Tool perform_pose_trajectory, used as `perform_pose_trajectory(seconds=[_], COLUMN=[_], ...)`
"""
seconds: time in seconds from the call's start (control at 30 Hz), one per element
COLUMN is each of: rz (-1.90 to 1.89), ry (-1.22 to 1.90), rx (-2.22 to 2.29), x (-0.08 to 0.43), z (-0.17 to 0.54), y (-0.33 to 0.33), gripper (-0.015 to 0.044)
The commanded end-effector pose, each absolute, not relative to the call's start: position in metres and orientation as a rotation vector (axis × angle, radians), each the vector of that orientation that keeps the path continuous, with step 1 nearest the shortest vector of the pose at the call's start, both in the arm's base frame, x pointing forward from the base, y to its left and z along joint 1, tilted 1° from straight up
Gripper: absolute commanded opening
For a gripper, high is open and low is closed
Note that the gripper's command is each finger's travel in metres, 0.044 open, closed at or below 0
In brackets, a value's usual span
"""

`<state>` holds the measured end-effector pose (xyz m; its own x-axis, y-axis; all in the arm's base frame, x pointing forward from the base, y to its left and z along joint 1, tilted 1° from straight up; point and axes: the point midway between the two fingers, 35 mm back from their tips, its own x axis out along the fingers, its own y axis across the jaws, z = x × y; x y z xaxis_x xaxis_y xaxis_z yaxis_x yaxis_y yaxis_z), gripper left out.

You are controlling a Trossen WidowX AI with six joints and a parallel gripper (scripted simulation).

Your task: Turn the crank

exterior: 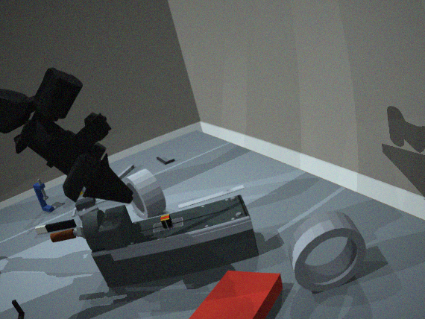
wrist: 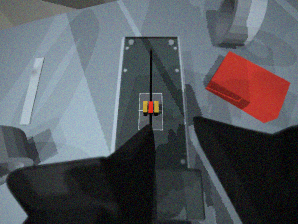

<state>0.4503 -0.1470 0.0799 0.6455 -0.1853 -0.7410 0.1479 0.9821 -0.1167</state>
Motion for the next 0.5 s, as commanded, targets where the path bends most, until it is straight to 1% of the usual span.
perform_pose_trajectory(seconds=[0.0,0.23,0.27,0.47], rz=[-0.19,-0.19,-0.19,-0.19], ry=[0.848,0.848,0.848,0.848], rx=[-0.048,-0.048,-0.048,-0.048], x=[0.4503,0.4503,0.4503,0.4503], z=[0.0799,0.0799,0.0799,0.0799], y=[-0.1472,-0.1472,-0.1472,-0.1472], gripper=[0.0262,0.044,0.044,0.0282])
